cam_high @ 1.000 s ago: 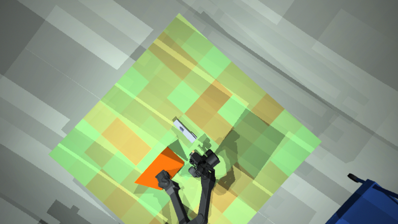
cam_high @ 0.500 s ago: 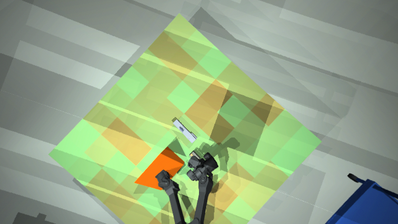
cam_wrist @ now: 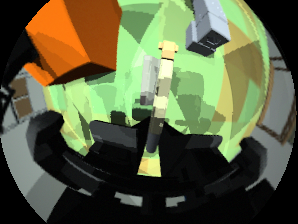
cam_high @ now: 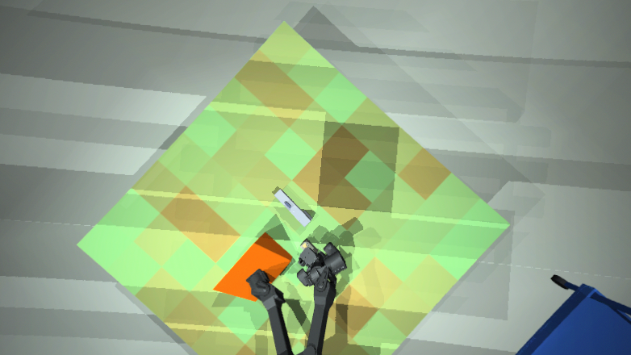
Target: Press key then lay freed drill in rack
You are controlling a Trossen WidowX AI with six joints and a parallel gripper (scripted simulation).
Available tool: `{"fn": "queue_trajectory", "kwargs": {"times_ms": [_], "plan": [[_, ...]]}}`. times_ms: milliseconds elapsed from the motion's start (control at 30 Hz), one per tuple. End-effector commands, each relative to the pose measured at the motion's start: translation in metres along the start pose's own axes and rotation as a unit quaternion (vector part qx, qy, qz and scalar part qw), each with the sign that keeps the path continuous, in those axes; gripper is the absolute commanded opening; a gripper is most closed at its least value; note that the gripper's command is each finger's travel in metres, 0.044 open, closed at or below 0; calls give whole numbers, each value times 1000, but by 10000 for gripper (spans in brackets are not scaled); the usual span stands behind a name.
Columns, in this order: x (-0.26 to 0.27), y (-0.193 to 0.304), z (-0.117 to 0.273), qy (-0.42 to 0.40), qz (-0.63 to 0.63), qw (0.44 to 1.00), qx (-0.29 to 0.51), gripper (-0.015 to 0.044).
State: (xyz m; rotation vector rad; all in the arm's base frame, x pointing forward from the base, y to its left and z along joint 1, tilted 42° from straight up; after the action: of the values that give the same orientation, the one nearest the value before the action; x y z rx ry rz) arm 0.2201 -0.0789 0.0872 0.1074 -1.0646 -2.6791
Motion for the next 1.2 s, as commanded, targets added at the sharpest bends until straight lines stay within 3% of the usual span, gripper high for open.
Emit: {"fn": "queue_trajectory", "kwargs": {"times_ms": [0,1167], "plan": [[2,-4,-7,-4,8,1000,-4,0],[3,-3,-36,-5,8,1000,-4,0]]}}
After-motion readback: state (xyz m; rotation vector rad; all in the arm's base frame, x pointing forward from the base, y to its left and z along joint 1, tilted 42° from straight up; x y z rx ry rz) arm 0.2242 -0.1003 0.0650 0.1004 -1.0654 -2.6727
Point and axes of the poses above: the point midway between the two fingers, 35 mm back from their tips, its own z axis back along the fingers, its own x axis across the jaws, y = z × x, the point moved 3 cm from there along z, back along the fingers, and after that the axes turned 9 degrees about z, right-handed, at the moved point
